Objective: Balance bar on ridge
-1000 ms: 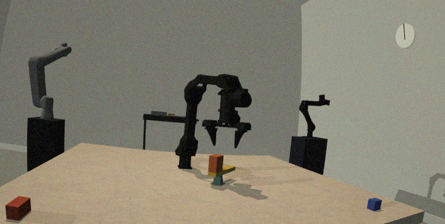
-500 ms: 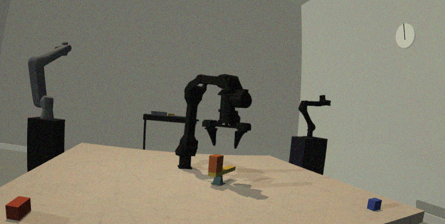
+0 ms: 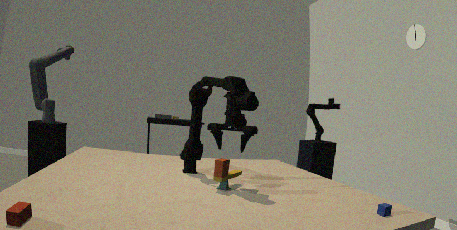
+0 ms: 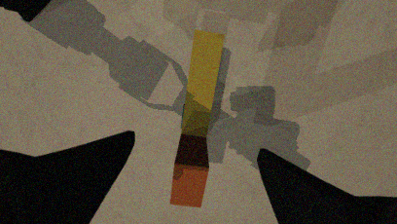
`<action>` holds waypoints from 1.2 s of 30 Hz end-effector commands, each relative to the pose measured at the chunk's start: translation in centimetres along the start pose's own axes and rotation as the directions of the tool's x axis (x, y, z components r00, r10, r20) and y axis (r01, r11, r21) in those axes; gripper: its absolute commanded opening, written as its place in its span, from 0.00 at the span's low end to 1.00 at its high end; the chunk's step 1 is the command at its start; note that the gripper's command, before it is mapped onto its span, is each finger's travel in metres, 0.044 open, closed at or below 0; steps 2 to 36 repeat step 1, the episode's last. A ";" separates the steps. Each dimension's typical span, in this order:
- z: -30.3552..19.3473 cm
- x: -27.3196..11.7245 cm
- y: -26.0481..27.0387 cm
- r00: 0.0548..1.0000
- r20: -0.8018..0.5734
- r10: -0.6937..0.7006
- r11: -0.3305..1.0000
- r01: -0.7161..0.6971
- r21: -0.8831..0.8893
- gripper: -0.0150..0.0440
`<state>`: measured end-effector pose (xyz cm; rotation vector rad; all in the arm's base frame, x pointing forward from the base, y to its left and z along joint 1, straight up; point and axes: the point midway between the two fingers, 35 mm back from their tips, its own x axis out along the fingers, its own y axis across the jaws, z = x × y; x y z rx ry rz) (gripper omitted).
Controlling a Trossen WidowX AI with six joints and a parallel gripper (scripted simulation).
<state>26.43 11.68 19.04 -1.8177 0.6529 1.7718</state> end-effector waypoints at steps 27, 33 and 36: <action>0.0 0.0 0.0 1.000 0.000 0.001 1.000 -0.001 0.000 1.00; 0.0 0.0 0.0 1.000 0.000 0.001 1.000 -0.001 0.000 1.00; 0.0 0.0 0.0 1.000 0.000 0.001 1.000 -0.001 0.000 1.00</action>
